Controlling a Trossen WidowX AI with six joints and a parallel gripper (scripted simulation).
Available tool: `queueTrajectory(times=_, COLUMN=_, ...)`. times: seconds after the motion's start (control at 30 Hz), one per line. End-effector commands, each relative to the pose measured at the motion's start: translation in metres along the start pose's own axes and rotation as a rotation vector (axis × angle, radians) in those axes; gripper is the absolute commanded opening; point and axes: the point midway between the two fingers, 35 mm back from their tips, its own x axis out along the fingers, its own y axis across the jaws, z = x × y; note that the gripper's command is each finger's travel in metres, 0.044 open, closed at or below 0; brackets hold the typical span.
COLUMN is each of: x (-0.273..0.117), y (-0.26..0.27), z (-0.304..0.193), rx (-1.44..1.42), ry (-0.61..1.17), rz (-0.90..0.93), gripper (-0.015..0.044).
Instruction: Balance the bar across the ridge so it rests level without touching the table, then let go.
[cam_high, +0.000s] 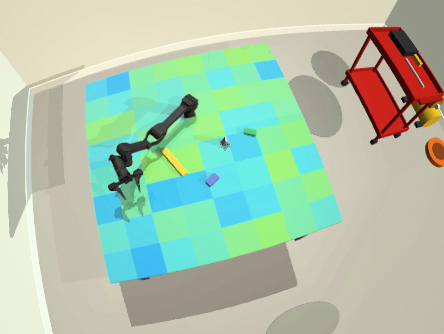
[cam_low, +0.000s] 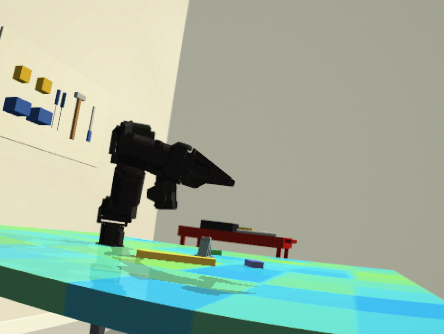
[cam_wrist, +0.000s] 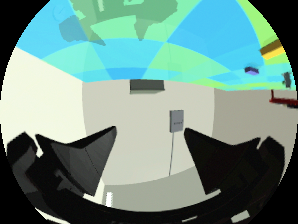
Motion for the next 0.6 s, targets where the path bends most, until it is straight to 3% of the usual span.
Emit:
queueTrajectory(times=0.0, x=0.000, y=0.000, z=0.000, rx=0.001, ry=-0.001, rz=0.003, gripper=0.0374)
queueTrajectory(times=0.1, x=0.000, y=0.005, z=-0.005, rx=0.011, ry=-0.007, rz=0.043, gripper=0.0315)
queueTrajectory(times=0.57, x=-0.105, y=0.044, z=-0.091, rx=-0.214, ry=0.091, rz=0.364, gripper=0.0315)
